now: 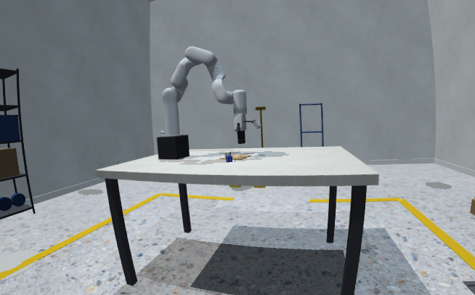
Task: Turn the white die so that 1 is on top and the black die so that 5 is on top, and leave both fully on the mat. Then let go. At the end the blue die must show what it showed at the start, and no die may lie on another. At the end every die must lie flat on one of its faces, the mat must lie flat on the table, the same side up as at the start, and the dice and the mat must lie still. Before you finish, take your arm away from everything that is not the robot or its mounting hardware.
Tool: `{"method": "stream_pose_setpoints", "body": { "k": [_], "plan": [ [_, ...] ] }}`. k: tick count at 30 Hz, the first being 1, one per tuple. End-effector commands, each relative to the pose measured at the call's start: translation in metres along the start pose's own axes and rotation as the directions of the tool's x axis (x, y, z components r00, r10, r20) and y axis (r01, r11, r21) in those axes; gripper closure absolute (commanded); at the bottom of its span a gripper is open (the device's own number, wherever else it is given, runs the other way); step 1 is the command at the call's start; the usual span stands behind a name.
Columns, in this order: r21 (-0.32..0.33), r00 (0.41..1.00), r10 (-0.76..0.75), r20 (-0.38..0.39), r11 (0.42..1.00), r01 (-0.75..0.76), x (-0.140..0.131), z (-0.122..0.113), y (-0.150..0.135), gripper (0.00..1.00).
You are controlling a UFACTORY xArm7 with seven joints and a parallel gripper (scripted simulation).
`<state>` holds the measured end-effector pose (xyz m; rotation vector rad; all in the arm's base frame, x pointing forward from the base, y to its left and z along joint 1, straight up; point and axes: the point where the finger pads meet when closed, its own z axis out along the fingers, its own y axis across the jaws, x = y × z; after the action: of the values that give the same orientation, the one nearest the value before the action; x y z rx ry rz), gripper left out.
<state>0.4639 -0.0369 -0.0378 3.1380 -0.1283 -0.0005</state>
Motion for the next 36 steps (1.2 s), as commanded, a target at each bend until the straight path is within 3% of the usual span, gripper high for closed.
{"method": "stream_pose_setpoints", "body": {
  "k": [1, 8, 15, 36],
  "plan": [
    [0.001, 1.000, 0.000, -0.004, 1.000, 0.000, 0.002, 0.024, 0.000, 0.73],
    [0.001, 1.000, 0.000, -0.004, 1.000, 0.000, 0.003, 0.056, 0.000, 0.73],
    [0.001, 1.000, 0.000, -0.004, 1.000, 0.000, 0.003, 0.069, 0.000, 0.73],
    [0.001, 1.000, 0.000, -0.004, 1.000, 0.000, 0.003, 0.072, 0.000, 0.73]
  ]
}}
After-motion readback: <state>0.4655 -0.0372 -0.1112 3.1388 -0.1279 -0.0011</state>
